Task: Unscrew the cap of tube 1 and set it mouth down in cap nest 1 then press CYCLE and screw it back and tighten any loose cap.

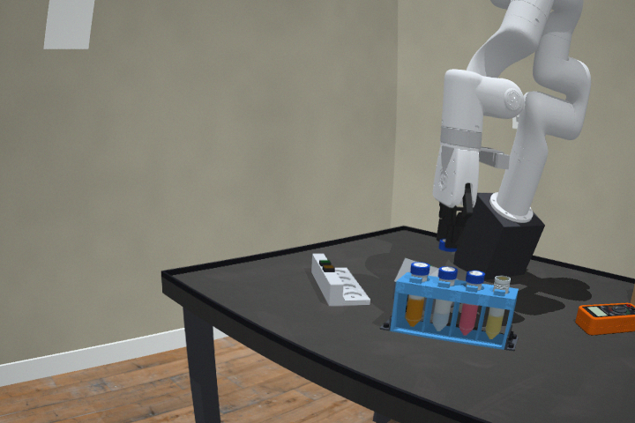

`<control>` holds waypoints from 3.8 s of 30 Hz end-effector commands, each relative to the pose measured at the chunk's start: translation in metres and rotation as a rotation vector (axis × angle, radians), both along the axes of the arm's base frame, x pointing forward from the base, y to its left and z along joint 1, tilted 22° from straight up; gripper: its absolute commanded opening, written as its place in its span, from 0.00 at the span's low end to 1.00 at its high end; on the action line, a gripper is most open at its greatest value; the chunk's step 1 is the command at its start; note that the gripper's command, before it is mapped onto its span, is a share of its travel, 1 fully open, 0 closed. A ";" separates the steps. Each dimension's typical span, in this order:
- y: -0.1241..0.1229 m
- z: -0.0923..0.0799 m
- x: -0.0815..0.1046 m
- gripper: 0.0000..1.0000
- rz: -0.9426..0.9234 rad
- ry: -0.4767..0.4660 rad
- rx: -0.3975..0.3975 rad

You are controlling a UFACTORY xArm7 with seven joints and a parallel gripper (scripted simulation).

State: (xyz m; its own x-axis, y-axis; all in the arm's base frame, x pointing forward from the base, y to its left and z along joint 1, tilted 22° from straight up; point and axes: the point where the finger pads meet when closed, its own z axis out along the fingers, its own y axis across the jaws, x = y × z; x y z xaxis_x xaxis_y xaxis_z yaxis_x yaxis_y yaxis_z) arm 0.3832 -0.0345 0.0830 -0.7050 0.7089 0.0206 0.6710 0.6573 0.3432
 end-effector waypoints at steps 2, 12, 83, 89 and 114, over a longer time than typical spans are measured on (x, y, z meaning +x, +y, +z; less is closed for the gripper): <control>-0.024 -0.008 0.001 0.00 0.022 -0.007 0.044; -0.102 -0.036 -0.006 0.00 0.021 -0.007 0.044; -0.155 -0.189 0.015 0.00 0.021 -0.006 0.042; -0.154 -0.191 0.016 0.00 0.021 -0.006 0.042; -0.153 -0.195 0.017 0.46 0.021 -0.007 0.042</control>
State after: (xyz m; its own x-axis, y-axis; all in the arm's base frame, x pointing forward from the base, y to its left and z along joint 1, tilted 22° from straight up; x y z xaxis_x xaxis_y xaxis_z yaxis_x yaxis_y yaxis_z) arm 0.3995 -0.1855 -0.1133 -0.7213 0.6909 0.0490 0.6543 0.6565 0.3754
